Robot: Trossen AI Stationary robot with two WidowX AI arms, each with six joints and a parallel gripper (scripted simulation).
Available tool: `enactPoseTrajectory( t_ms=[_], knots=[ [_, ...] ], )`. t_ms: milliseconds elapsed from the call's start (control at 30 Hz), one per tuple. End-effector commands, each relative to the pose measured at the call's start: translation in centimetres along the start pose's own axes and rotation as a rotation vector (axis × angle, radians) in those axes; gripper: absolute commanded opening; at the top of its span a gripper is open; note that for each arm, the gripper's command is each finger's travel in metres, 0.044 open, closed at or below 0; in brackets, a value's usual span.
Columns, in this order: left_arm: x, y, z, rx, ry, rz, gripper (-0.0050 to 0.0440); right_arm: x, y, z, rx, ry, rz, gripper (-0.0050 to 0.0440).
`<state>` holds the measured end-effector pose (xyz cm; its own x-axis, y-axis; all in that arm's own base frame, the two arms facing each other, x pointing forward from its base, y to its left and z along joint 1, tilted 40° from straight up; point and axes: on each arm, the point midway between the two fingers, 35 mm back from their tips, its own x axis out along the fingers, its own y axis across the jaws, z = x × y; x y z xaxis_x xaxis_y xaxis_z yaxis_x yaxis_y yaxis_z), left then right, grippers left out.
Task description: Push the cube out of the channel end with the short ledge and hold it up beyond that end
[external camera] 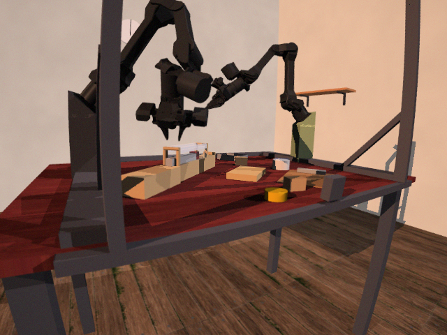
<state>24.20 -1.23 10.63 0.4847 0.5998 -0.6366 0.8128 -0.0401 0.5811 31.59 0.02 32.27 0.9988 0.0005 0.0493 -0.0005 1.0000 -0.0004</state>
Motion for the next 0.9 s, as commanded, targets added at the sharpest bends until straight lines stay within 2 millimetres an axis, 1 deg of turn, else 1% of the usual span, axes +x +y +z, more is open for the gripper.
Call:
enactPoseTrajectory(
  t_ms=[0,167,267,600,733,800,867],
  knots=[
    [0.9,0.2,-1.3,-0.047,0.028,-0.029,0.015,-0.3,0.0,1.1,0.001,-0.03,-0.001,0.04],
    [1.9,0.1,-2.7,-0.093,0.069,-0.064,0.015,-0.3,0.0,1.1,0.001,-0.03,-0.001,0.04],
    [2.0,0.0,-2.9,-0.099,0.075,-0.069,0.015,-0.3,0.0,1.1,0.001,-0.03,-0.001,0.04],
    [3.9,-0.7,-6.2,-0.2,0.17,-0.149,0.015,-0.3,0.0,1.1,0.001,-0.03,-0.001,0.04],
    [4.4,-1.0,-7.2,-0.234,0.197,-0.174,0.015,-0.3,0.0,1.1,0.001,-0.03,-0.001,0.04],
    [4.4,-1.0,-7.2,-0.234,0.197,-0.174,0.015,-0.3,0.0,1.1,0.001,-0.03,-0.001,0.04],
    [4.7,-1.2,-7.7,-0.248,0.21,-0.184,0.015,-0.3,0.0,1.1,0.001,-0.03,-0.001,0.04]
  ],
)
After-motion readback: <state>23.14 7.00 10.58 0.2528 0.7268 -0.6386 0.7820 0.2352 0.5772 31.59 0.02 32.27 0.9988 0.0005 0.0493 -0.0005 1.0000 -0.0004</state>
